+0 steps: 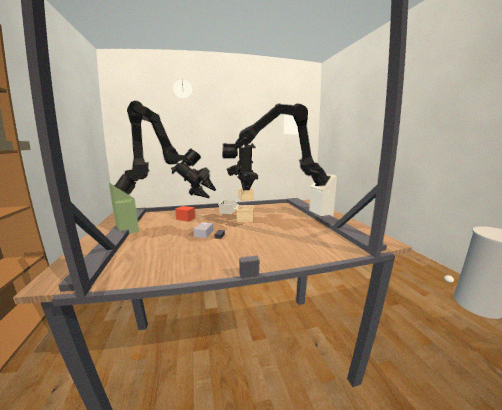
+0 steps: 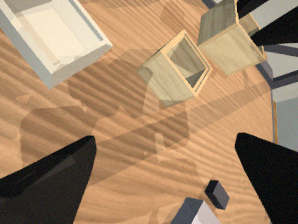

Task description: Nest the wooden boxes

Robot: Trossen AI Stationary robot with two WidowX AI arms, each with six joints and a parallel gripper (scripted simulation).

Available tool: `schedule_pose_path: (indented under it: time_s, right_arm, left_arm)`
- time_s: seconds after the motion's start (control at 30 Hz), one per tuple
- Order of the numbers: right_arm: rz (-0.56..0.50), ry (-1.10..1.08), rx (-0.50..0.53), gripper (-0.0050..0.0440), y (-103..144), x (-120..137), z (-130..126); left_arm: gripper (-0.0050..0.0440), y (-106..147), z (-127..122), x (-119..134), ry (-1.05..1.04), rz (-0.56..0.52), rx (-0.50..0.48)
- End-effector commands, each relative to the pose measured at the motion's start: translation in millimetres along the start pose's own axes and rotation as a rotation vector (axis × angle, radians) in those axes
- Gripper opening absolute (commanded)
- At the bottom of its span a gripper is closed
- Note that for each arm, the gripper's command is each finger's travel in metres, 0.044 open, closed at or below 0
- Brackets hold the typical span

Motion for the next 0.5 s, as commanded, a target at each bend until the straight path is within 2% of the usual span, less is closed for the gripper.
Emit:
schedule_pose_path:
  time_s: [0.0, 0.17, 0.47]
  right_arm:
    - [-0.016, 0.005, 0.004, 0.0251, 5, -4, -1]
    - [-0.016, 0.005, 0.004, 0.0251, 5, -4, -1]
    - [-0.016, 0.005, 0.004, 0.0251, 5, -4, -1]
  left_arm:
    - [0.0400, 6, 0, -9, -0.027, -0.053, 0.060]
    - [0.0400, 22, 5, -21, -0.108, -0.135, 0.131]
    - [0.0400, 48, 11, -29, -0.262, -0.219, 0.206]
Point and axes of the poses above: on each arm, the point midway between the two fingers, 35 mm back from their tips, its own y axis back along the fingers, its own z axis across the jaws, x = y × z, the point moved 3 cm from there along y, back along the fingers, and after that the axes turned 12 degrees about y, right-handed, at the moved point
